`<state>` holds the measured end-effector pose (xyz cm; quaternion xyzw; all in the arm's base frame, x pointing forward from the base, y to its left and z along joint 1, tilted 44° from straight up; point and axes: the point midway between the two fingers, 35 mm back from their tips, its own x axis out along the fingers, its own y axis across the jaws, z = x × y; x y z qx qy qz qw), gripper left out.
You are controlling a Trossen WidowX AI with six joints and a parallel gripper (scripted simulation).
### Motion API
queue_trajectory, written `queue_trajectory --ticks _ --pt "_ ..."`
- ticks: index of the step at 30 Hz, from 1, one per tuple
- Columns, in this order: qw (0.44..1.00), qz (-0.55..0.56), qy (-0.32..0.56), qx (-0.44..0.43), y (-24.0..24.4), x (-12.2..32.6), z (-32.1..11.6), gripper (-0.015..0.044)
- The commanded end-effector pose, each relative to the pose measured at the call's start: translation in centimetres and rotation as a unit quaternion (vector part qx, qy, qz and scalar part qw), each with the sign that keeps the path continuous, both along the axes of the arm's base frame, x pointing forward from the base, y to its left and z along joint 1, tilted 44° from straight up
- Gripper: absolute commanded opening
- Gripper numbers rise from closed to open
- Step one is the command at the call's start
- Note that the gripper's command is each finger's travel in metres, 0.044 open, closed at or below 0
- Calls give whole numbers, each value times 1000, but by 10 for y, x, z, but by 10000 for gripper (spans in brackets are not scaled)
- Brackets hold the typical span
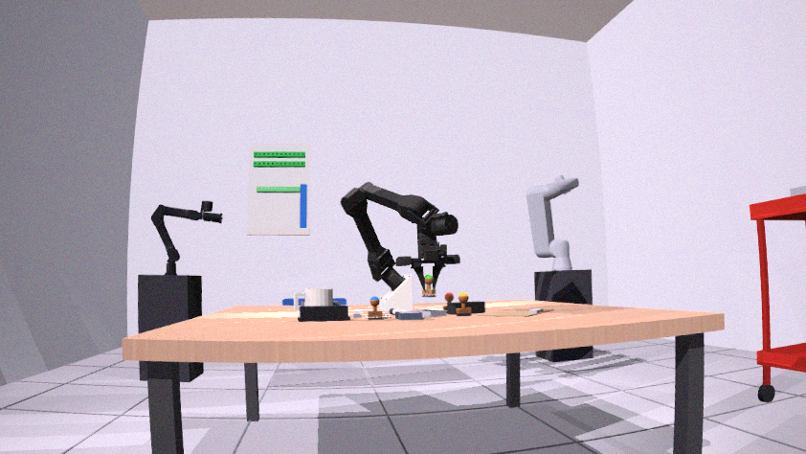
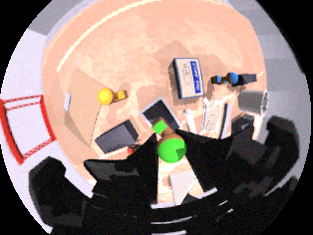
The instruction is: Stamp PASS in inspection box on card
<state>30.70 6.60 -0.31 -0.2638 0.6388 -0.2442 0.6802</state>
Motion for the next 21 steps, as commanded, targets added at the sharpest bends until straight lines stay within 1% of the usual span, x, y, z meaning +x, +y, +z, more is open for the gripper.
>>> queue_trajectory --ticks 1,21 --pt "1000 1 1 -2 -2 0 -2 0" --pt "1000 1 0 -2 -12 1 -11 0"
